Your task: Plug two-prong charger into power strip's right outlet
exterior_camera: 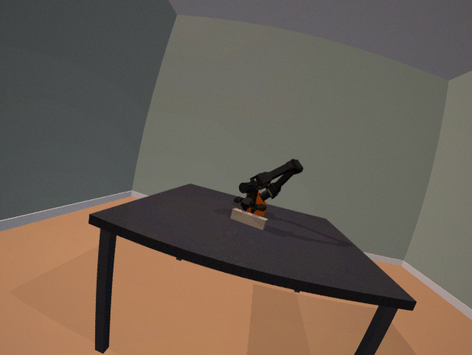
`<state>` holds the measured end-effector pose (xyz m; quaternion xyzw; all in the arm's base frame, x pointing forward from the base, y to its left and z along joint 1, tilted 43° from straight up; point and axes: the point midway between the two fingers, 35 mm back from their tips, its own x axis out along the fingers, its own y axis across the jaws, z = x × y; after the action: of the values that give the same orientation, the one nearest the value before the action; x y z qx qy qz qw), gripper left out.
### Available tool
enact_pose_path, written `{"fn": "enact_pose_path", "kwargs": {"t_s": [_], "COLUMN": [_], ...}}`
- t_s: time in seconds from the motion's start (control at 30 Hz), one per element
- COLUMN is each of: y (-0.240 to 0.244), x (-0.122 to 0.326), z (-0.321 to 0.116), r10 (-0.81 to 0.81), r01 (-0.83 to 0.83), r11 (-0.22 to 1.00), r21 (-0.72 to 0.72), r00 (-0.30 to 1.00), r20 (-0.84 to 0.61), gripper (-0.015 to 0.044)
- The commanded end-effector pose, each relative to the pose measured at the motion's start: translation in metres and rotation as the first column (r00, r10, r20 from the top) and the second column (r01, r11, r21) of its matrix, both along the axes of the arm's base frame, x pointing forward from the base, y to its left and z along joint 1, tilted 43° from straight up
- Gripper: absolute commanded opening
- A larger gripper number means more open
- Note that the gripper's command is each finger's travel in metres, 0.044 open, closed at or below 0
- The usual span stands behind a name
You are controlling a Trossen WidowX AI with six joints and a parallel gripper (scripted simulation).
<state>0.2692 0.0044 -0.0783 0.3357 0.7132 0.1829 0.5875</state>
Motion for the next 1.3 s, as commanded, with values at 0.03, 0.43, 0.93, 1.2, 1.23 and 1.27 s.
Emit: {"fn": "enact_pose_path", "kwargs": {"t_s": [0.03, 0.43, 0.93, 1.2, 1.23, 1.27], "y": [-0.002, -0.003, -0.004, -0.004, -0.004, -0.004], "x": [0.009, 0.013, 0.019, 0.02, 0.02, 0.02], "z": [0.0, -0.001, -0.002, -0.002, -0.002, -0.002], "r10": [-0.005, -0.005, -0.005, -0.005, -0.005, -0.005], "r01": [0.005, 0.005, 0.005, 0.005, 0.005, 0.005], "r11": [1.0, 1.0, 1.0, 1.0, 1.0, 1.0], "r21": [-0.004, -0.004, -0.005, -0.005, -0.005, -0.005], "r00": [1.0, 1.0, 1.0, 1.0, 1.0, 1.0], "r20": [0.018, 0.018, 0.018, 0.018, 0.018, 0.018], "gripper": [0.0, 0.0, 0.0, 0.0, 0.0, 0.0]}}
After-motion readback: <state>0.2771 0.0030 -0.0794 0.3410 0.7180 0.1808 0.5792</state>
